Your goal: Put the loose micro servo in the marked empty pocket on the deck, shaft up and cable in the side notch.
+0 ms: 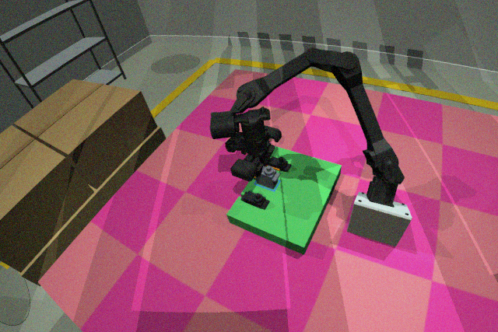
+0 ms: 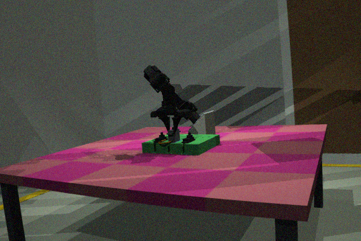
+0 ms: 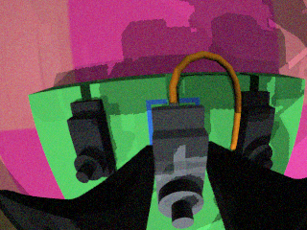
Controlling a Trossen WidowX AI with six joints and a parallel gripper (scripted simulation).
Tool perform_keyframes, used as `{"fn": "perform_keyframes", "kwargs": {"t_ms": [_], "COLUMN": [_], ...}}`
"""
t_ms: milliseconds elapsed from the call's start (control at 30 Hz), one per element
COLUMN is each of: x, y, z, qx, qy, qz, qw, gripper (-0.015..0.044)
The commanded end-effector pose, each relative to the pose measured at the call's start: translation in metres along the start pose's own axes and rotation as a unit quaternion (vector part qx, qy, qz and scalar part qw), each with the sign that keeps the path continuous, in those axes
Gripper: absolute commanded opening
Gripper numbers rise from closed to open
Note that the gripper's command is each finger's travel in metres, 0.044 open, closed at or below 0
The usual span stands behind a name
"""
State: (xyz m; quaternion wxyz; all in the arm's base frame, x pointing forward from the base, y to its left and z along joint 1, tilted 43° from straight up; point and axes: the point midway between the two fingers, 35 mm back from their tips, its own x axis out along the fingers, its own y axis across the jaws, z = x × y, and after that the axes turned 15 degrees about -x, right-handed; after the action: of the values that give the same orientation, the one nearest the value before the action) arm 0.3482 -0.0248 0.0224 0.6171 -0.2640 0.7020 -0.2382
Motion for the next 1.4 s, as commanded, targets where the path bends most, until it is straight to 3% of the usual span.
{"fn": "perform_keyframes", "kwargs": {"t_ms": [0,1367], "x": [0.004,0.02], "y": [-0.001,-0.002], "z": [0.001,0.001], "qx": [0.002,0.002], "qy": [0.001,0.001], "qz": [0.0,-0.001], "qw": [1.0,1.0], "gripper": [0.0,0.0]}}
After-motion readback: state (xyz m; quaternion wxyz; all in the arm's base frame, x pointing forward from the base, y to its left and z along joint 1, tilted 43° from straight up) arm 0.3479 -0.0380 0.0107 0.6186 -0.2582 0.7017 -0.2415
